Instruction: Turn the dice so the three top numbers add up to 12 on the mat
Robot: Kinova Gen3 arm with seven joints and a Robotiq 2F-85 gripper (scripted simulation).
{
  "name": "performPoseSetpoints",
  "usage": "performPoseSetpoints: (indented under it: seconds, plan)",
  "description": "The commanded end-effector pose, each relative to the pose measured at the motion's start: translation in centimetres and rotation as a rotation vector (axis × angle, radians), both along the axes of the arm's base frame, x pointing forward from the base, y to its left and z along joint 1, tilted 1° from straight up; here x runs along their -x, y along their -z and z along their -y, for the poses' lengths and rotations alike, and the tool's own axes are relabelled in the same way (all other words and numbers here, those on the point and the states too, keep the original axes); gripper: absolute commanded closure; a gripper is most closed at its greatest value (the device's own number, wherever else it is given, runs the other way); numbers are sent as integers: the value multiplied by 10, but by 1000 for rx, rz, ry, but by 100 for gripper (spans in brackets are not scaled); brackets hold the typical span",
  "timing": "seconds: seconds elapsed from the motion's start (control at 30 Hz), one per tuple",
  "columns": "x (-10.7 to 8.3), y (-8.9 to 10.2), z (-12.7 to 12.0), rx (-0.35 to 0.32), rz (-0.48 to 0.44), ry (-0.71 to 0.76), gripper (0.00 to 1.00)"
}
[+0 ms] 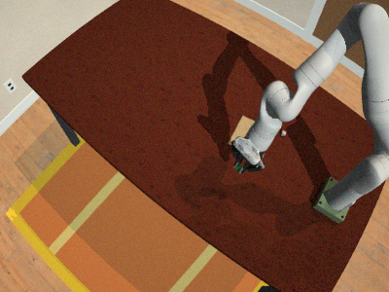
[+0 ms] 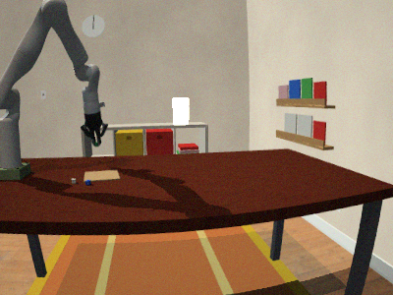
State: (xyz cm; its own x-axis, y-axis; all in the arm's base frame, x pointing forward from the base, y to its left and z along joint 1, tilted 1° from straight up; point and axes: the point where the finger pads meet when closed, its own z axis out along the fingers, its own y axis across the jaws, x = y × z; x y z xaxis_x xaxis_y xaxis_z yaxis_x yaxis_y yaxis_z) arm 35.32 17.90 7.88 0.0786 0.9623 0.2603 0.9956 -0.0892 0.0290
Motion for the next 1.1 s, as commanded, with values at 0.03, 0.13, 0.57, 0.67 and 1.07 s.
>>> performPoseSetpoints:
  seconds: [0.03,0.13,0.57,0.67,1.07]
  plan:
    - [-2,4,22,-122,-3,41,89]
    - [-2,5,24,-252,10,35,89]
    - [-2,6,29,-627,49,17,89]
    - [-2,6,30,-694,59,14,89]
    - [-2,6,32,-810,71,8,89]
